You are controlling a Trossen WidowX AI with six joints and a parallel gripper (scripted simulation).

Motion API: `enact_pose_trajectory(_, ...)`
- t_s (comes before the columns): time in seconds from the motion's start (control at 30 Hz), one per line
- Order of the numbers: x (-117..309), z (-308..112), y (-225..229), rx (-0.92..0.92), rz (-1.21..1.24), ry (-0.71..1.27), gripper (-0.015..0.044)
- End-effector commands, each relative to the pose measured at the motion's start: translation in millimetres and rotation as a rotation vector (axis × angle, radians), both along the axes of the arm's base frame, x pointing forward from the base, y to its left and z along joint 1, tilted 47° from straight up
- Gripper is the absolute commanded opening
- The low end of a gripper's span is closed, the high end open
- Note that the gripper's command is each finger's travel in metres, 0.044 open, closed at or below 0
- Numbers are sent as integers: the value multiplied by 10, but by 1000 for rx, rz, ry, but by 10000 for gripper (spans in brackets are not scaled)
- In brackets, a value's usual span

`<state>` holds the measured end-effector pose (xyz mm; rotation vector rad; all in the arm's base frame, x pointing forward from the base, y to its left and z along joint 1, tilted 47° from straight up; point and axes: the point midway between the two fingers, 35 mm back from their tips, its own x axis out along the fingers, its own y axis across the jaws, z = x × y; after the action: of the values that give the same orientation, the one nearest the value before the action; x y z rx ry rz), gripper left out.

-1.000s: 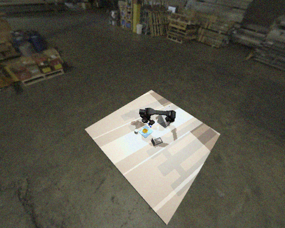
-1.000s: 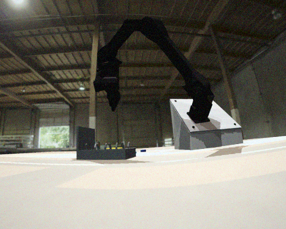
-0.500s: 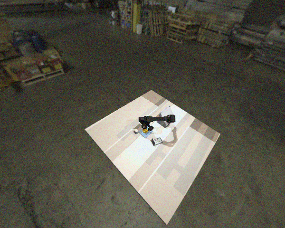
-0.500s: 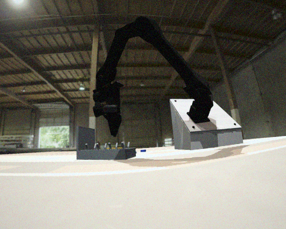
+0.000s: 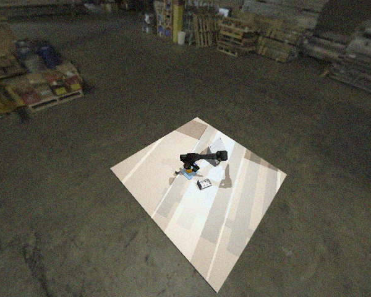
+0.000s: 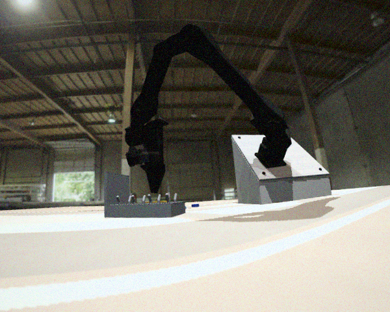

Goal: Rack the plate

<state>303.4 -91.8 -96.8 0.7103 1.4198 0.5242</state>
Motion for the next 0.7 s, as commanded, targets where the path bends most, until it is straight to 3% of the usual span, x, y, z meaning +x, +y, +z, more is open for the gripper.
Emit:
enact_pose_trajectory(0.0, -10, -64, 75, 9, 0, 9, 400)
enact_pose_trajectory(0.67, 4, -275, 278, 11, 2, 7, 400)
